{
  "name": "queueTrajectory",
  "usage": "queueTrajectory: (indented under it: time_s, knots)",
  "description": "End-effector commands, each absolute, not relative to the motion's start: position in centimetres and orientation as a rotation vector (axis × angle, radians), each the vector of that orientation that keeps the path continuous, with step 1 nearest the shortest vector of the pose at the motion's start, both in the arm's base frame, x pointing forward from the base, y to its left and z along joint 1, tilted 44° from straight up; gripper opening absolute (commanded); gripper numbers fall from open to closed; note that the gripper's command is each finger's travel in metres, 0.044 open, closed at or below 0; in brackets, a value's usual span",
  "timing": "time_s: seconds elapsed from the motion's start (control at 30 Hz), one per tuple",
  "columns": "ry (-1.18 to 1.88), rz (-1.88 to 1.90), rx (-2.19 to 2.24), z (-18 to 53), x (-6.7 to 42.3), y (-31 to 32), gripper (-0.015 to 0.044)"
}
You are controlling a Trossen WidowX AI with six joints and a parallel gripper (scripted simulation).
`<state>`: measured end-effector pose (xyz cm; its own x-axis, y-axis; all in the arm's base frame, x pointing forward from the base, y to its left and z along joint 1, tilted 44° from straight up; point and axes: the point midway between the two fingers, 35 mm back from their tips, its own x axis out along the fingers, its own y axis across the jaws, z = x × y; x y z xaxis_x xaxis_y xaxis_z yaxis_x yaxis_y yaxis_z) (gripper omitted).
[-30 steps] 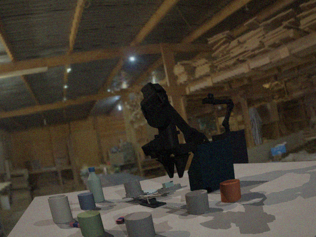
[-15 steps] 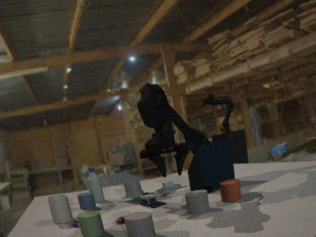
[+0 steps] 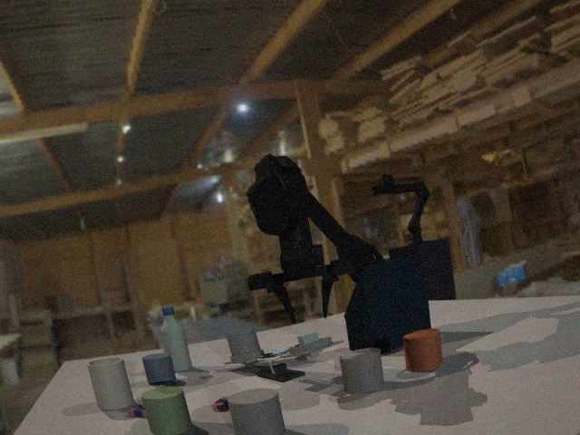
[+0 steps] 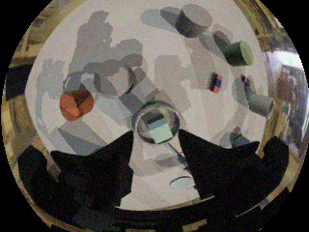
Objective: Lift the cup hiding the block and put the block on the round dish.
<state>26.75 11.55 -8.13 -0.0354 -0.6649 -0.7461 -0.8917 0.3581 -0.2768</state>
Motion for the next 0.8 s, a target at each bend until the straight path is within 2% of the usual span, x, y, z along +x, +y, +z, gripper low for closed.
queueTrajectory:
  time_s: [0.0,0.27,0.77]
  knots:
    - [1.776,0.463,-1.486,-7.5,26.8,11.1,0.026]
    - [1.778,0.705,-1.663,-6.7,26.8,10.5,0.026]
    - [1.778,0.709,-1.667,-8.0,26.7,9.2,0.026]
